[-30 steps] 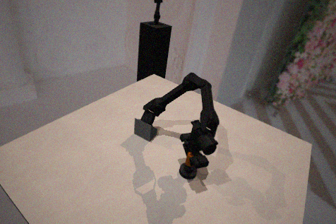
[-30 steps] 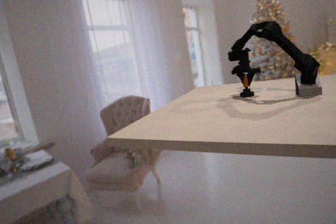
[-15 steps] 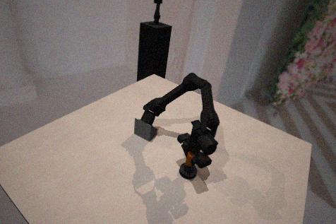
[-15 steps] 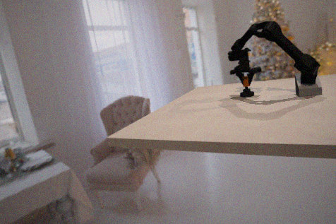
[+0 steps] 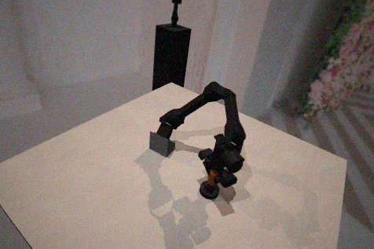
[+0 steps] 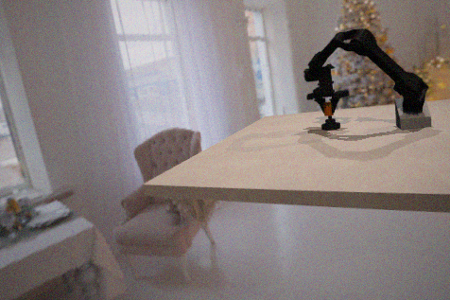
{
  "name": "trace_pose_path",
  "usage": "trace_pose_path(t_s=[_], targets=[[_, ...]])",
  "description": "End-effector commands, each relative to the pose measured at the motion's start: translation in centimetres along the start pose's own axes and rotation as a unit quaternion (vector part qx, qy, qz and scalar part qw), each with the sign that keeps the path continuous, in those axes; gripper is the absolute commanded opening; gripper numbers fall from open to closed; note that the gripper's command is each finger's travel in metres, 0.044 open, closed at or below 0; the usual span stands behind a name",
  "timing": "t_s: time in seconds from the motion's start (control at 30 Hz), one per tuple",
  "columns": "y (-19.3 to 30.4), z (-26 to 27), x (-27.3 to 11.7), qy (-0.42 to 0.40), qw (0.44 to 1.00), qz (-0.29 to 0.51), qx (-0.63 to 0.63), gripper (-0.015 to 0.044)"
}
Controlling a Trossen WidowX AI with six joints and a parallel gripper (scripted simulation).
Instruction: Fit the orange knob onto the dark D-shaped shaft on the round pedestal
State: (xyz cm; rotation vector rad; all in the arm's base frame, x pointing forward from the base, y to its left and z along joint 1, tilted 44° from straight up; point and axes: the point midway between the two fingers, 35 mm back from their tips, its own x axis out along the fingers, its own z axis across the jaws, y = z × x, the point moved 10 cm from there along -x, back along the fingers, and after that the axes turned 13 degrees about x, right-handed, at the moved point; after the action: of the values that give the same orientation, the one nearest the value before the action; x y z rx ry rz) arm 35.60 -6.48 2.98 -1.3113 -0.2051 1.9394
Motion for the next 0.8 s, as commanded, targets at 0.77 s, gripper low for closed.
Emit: trace_pose_path(t_s=[0.77], targets=[[0.28, 0.38, 0.30, 0.003, 1.000, 0.000, -0.003, 0.0000]])
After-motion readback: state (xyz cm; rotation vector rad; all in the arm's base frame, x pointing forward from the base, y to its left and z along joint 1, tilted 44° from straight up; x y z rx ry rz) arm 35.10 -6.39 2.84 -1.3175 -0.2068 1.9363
